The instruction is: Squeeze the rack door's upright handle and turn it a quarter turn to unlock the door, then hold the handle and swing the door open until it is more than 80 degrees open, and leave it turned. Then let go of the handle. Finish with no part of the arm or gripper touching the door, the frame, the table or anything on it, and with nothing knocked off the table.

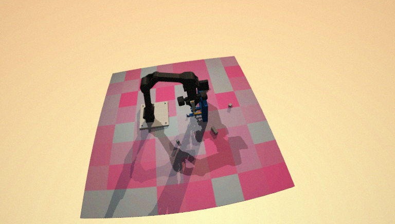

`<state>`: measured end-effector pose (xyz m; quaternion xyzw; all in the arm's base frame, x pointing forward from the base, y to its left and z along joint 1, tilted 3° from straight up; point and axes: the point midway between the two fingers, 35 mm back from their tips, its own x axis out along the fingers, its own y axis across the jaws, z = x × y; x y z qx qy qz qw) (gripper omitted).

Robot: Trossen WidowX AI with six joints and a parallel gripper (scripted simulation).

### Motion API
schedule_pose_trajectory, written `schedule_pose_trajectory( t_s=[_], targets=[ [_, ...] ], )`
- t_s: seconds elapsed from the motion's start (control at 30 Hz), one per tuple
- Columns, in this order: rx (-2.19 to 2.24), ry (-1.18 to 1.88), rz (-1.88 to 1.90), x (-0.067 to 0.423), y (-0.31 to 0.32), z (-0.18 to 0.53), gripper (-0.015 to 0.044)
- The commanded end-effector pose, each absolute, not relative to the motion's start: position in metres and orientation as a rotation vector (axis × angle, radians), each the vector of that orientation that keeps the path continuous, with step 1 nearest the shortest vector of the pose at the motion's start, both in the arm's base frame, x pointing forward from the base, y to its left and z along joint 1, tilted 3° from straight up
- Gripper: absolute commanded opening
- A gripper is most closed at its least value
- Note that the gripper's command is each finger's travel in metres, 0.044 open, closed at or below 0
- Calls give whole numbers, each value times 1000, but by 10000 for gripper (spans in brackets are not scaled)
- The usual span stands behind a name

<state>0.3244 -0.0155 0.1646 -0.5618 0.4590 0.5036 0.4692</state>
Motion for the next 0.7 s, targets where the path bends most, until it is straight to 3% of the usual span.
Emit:
schedule_pose_trajectory(
  t_s=[0.0,0.67],
  targets=[
    [-1311,1164,1182,319,-13,164,10],
    [-1007,1319,895,297,-1,162,10]
  ],
)
